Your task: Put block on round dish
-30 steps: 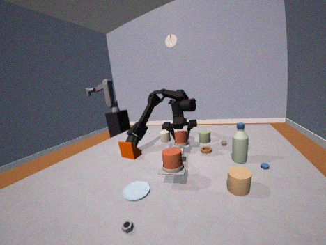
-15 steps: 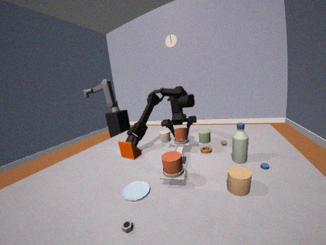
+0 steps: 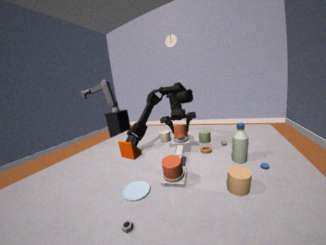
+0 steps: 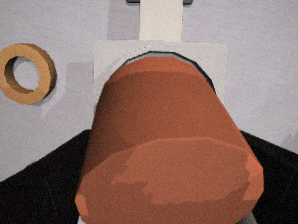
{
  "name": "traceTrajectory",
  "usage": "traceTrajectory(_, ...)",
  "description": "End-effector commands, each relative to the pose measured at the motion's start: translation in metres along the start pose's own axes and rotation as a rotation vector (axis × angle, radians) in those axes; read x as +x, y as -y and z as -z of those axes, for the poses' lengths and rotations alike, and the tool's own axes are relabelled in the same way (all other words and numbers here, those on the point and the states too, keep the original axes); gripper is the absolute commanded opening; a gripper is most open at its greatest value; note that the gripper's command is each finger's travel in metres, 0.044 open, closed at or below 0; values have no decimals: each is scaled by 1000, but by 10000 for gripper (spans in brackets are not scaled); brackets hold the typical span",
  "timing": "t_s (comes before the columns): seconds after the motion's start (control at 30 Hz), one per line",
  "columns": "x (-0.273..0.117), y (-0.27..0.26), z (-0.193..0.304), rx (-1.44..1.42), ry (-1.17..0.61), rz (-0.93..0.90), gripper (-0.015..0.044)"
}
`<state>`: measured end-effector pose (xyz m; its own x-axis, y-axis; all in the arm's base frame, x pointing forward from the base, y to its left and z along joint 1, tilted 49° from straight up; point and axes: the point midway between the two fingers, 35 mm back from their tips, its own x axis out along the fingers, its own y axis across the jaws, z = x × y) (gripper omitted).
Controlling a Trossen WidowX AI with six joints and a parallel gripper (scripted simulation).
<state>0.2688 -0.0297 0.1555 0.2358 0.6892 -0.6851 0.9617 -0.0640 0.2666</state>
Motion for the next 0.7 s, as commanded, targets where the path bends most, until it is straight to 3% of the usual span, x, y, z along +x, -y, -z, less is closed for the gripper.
traceTrajectory(0.0,-8,-4,2,-17,2,-23,0)
traceTrajectory(0.67,-34,-4,2,-24,34,-58,0)
